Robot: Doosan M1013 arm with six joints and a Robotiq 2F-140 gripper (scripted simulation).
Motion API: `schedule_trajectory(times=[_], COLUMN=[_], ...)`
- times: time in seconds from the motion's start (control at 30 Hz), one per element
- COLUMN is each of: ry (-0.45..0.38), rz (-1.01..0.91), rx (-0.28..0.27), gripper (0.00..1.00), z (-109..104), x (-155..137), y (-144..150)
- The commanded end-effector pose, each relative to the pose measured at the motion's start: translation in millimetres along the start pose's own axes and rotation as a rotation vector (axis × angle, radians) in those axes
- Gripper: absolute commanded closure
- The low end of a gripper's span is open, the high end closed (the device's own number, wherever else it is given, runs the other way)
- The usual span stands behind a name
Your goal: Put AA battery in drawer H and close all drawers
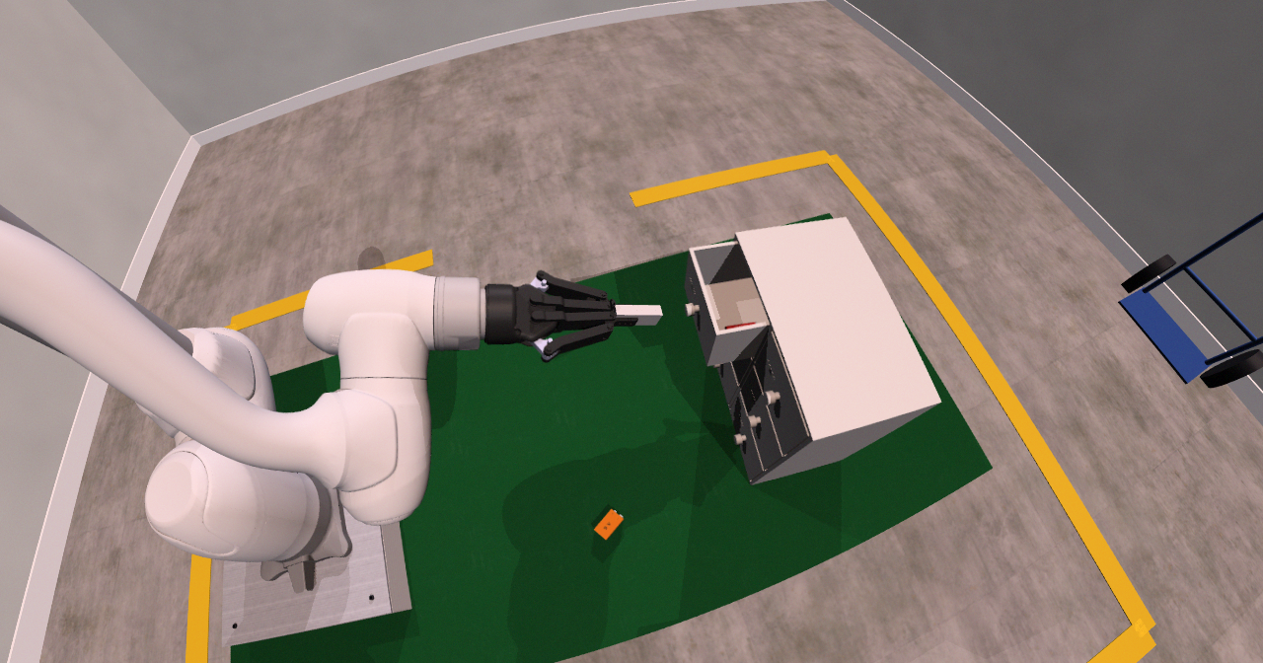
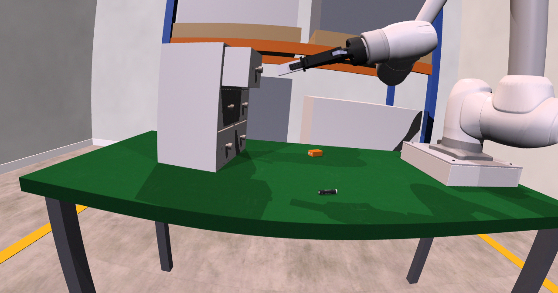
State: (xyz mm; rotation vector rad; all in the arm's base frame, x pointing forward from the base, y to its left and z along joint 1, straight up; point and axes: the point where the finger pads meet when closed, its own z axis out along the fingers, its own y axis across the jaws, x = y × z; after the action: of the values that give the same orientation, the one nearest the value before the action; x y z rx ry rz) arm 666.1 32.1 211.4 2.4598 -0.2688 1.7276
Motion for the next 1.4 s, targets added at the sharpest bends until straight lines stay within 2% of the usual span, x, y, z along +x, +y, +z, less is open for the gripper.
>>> schedule_trajectory(times=[0.0,0.7,1.37], ry=[0.000,0.000,0.000], rz=[0.000,0.000,0.000], rx=[0.000,0.000,0.000], gripper=[1.00,1.00,1.00], z=[0,2,17], x=[0,1,6], y=[0,0,0])
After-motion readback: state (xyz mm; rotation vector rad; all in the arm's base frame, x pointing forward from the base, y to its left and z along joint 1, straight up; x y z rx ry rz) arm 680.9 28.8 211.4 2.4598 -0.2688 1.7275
